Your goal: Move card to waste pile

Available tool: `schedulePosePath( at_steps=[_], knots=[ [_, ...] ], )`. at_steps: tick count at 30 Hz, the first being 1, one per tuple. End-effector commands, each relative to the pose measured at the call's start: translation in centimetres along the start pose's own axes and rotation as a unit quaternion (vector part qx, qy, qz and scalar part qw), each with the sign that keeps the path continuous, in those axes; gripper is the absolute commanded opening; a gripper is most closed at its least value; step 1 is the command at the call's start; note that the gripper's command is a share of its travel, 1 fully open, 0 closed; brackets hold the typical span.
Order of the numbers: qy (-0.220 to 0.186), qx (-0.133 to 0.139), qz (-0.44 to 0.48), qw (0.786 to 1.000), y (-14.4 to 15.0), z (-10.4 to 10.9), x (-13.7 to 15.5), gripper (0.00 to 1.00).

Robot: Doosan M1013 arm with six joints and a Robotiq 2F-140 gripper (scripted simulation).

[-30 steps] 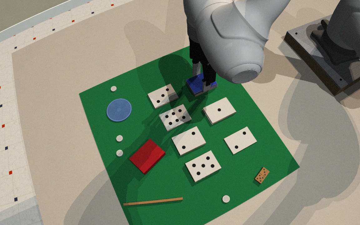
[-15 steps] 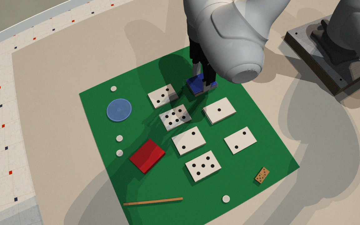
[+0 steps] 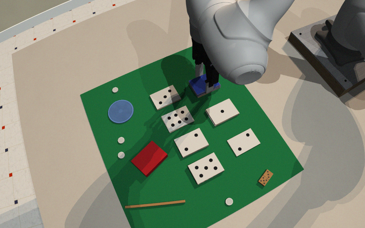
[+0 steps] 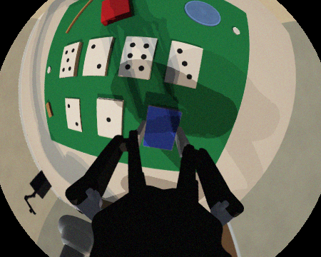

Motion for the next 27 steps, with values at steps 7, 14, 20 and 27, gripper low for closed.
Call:
schedulePosePath(
  at_steps=[7,14,20,27],
  knots=[
    [0.001,0.000,0.000,1.000,0.1,-0.3,-0.1,0.43],
    [0.001,0.000,0.000,1.000,0.1,-0.3,-0.1,0.43],
    [0.001,0.000,0.000,1.000,0.1,-0.1,-0.1,0.43],
    [0.001,0.000,0.000,1.000,0.1,1.6,-0.1,0.43]
  ],
)
Point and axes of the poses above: the point where the finger pads meet when closed, its own z axis back along the fingers, its own y axis across the jaws, x = y × z, the point moved 1 cm from there along z, back along the fingers, and after that the axes turned 15 degrees about -z, right-handed, at the moved point
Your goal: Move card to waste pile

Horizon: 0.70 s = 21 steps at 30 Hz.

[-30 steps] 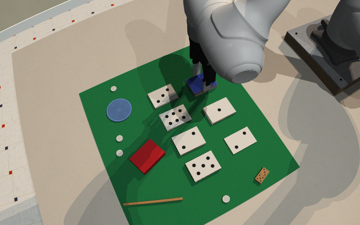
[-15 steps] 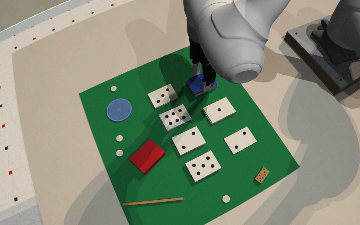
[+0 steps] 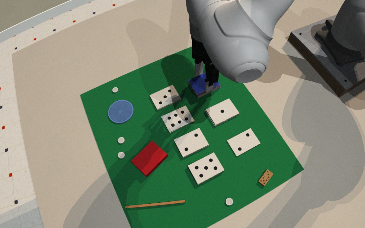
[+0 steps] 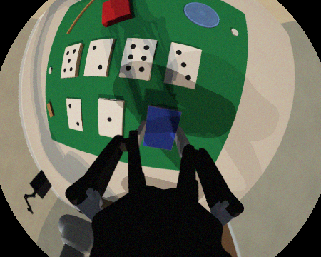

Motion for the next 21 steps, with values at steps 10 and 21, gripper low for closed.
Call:
schedulePosePath(
  at_steps=[10,21],
  knots=[
    [-0.001,0.000,0.000,1.000,0.1,3.0,0.0,0.43],
    [-0.001,0.000,0.000,1.000,0.1,3.1,0.0,0.43]
  ],
)
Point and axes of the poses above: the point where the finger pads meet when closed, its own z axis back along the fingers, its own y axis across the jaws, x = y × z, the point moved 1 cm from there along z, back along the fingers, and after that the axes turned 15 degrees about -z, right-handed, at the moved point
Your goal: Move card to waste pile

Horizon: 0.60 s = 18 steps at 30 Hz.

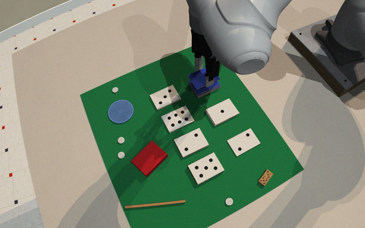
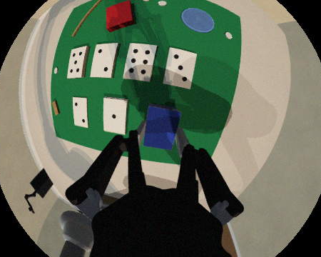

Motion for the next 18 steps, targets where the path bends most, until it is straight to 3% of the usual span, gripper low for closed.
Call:
schedulePosePath(
  at_steps=[1,18],
  knots=[
    [-0.001,-0.001,0.000,1.000,0.02,0.38,0.07,0.43],
    [-0.001,-0.001,0.000,1.000,-0.22,0.38,0.15,0.43]
  ],
)
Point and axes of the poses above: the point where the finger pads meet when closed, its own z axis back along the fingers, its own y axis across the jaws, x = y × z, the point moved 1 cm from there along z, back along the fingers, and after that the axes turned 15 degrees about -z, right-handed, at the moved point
